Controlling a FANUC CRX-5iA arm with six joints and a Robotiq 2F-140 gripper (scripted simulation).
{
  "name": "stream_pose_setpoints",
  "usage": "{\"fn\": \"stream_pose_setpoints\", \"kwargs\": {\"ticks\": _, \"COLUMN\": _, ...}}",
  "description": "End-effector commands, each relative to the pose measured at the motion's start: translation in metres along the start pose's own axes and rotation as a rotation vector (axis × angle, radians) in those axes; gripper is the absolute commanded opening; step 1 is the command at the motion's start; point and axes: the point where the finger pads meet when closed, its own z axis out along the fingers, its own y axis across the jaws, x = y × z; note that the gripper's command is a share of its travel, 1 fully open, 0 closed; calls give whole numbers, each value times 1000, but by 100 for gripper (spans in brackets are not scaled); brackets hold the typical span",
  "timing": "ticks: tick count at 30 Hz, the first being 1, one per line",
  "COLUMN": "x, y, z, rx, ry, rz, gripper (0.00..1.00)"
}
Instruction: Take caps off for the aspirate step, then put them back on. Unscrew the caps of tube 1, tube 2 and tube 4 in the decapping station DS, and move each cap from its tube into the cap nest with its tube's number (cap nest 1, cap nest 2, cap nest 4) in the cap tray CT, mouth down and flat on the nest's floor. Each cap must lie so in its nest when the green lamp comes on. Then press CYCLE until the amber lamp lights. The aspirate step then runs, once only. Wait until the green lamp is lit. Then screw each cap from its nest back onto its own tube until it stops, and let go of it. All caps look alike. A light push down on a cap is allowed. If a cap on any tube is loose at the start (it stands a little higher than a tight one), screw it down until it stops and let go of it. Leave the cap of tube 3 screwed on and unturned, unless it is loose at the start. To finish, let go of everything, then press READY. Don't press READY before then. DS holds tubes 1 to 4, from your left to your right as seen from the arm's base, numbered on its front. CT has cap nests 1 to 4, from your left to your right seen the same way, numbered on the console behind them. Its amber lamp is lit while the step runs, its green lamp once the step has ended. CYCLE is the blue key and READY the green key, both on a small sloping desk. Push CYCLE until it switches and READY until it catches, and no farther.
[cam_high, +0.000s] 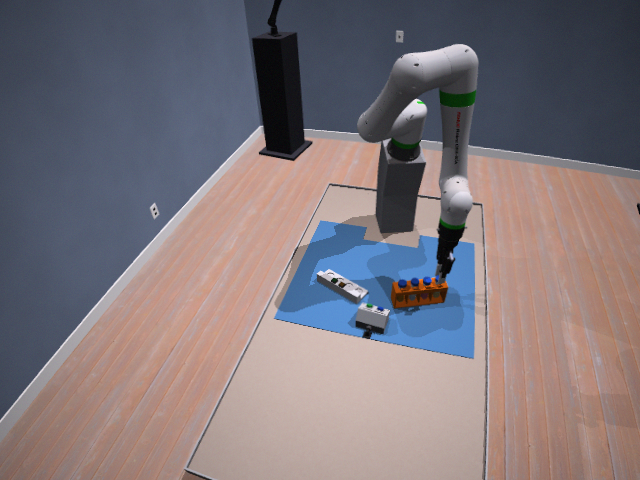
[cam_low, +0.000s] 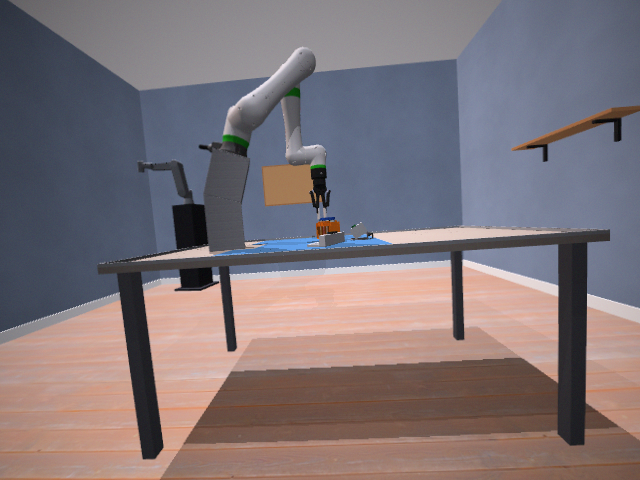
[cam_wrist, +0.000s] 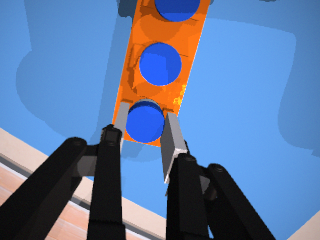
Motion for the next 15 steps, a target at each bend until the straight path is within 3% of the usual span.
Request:
{"fn": "stream_pose_setpoints", "kwargs": {"ticks": 1, "x": 0, "y": -1, "z": 0, "rx": -6, "ry": -1, "rz": 0, "gripper": 0}}
{"fn": "stream_pose_setpoints", "kwargs": {"ticks": 5, "x": 0, "y": -1, "z": 0, "rx": -6, "ry": -1, "rz": 0, "gripper": 0}}
{"fn": "stream_pose_setpoints", "kwargs": {"ticks": 15, "x": 0, "y": -1, "z": -30, "rx": -6, "ry": -1, "rz": 0, "gripper": 0}}
